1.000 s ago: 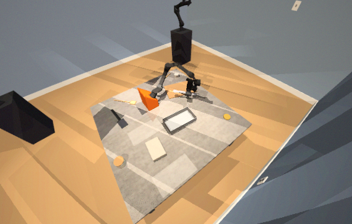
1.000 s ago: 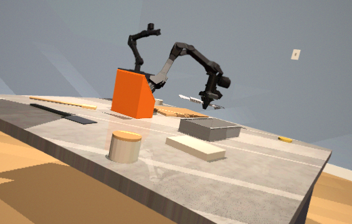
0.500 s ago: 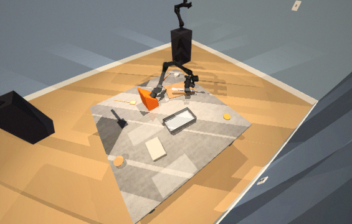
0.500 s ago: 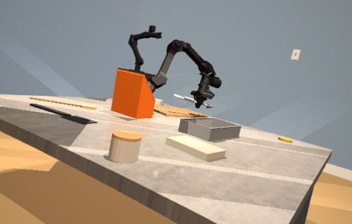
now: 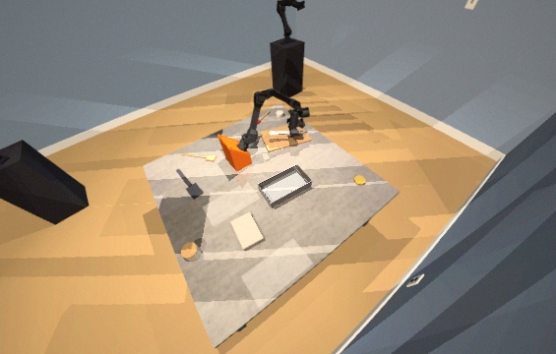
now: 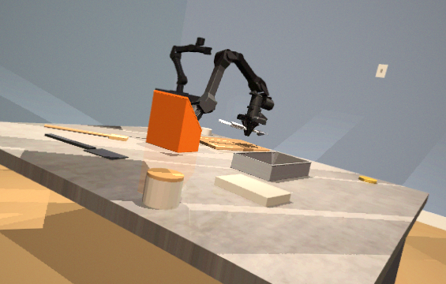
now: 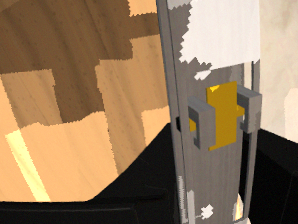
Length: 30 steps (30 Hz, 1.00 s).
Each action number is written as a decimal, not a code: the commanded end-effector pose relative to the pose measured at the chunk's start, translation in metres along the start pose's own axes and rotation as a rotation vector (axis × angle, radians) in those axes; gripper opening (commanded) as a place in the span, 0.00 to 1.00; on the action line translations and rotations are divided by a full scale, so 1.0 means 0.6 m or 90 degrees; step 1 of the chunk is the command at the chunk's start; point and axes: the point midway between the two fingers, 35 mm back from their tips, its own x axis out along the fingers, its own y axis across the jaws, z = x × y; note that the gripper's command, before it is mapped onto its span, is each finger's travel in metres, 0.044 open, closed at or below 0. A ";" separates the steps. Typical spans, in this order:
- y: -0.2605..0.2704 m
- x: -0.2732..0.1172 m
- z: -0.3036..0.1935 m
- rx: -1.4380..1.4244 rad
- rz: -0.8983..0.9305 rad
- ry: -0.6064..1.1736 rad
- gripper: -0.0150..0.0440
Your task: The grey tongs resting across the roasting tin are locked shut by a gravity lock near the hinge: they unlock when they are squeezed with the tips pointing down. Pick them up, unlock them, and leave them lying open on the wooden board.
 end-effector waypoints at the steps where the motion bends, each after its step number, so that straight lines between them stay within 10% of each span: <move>1: 0.020 -0.007 -0.009 -0.014 -0.001 -0.010 0.00; 30: 0.139 -0.061 -0.069 -0.114 0.042 -0.076 0.00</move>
